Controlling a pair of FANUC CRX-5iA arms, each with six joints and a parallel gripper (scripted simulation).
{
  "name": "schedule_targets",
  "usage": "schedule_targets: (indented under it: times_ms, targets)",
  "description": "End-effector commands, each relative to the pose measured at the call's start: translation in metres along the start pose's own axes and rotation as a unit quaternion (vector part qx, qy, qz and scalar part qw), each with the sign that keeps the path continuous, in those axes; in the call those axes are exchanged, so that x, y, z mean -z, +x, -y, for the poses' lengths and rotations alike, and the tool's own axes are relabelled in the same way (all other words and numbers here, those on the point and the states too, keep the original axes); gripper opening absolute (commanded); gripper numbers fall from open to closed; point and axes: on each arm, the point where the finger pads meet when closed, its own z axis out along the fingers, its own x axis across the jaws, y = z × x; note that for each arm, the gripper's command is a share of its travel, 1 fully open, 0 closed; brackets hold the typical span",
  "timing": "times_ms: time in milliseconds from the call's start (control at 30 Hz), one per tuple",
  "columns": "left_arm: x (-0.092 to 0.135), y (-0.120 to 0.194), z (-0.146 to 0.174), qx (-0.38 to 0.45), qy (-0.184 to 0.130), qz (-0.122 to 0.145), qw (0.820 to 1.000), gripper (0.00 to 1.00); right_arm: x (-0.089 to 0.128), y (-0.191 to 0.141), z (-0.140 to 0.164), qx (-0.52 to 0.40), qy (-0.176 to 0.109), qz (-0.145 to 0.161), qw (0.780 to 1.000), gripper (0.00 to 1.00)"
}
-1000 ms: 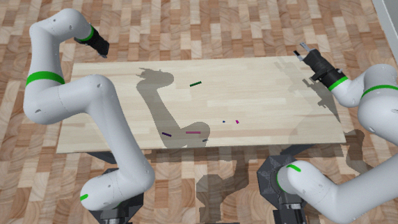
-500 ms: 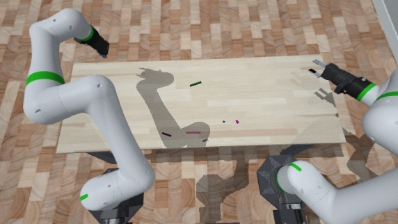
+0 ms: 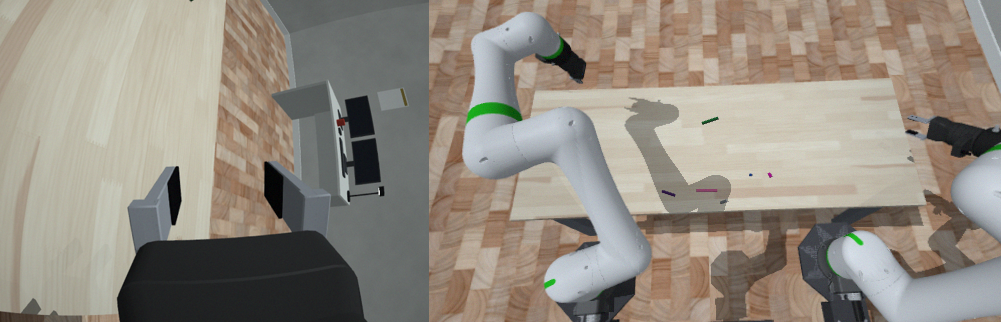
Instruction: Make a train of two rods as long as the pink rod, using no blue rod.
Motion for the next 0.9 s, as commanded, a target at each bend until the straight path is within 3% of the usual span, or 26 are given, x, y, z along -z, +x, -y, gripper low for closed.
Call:
schedule_targets:
  times_ms: [0, 67, 133, 633, 700, 867]
  targets:
    - [0.002, 0.001, 0.0, 0.0, 0.0, -0.002, 1.0, 1.0, 0.058, -0.038, -0.008, -0.005, -0.02, 0.079, 0.997, 1.0]
    - [0.002, 0.001, 0.0, 0.0, 0.0, -0.002, 1.0, 1.0, 0.078, -0.05, -0.01, -0.008, -0.024, 0.092, 0.995, 1.0]
    - [0.002, 0.001, 0.0, 0.0, 0.0, -0.002, 1.0, 1.0, 0.078, -0.05, -0.01, -0.008, -0.024, 0.092, 0.995, 1.0]
    - [0.002, 0.001, 0.0, 0.0, 0.0, -0.002, 1.0, 1.0, 0.253, -0.127, -0.007, -0.066, -0.1, 0.265, 0.957, 1.0]
    - [0.002, 0.001, 0.0, 0.0, 0.0, -0.002, 1.0, 1.0, 0.253, -0.127, -0.007, -0.066, -0.1, 0.265, 0.957, 1.0]
    - [0.002, 0.001, 0.0, 0.0, 0.0, -0.002, 1.0, 1.0, 0.308, -0.144, 0.003, -0.089, -0.124, 0.309, 0.939, 1.0]
